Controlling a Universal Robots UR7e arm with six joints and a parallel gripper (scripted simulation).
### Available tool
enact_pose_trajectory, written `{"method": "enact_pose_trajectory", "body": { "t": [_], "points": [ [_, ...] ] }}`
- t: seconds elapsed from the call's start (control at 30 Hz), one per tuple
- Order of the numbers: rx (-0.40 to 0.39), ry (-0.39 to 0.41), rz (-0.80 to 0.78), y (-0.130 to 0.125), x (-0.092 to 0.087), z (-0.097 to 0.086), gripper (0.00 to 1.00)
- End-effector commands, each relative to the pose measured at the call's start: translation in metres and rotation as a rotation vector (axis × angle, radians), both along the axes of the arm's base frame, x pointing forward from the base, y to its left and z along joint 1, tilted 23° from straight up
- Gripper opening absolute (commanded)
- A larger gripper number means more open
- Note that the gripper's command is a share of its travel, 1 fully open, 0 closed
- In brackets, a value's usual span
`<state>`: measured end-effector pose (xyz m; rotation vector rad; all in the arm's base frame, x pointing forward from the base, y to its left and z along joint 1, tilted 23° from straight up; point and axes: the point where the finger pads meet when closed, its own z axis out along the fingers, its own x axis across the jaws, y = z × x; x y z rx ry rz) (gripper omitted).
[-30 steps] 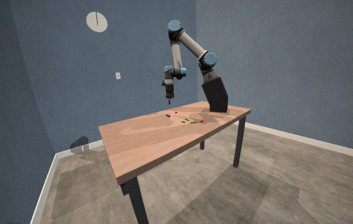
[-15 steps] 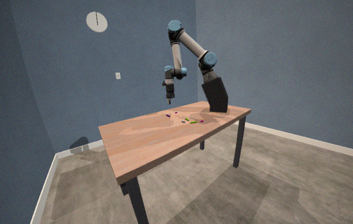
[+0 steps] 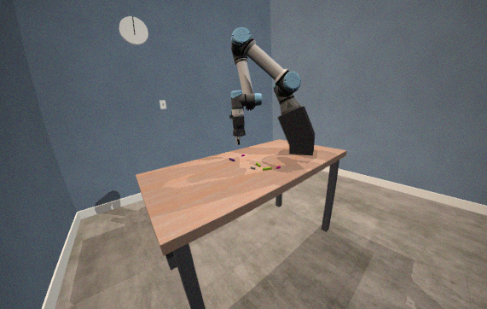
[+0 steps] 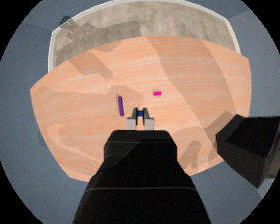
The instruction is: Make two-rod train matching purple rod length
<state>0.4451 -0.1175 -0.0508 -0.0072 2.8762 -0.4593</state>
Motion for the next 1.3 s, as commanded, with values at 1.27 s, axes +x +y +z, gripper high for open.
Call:
{"method": "enact_pose_trajectory", "body": {
  "t": [1.27],
  "points": [
    [0.086, -0.138, -0.409, 0.048, -0.025, -0.022, 0.24]
  ]
}}
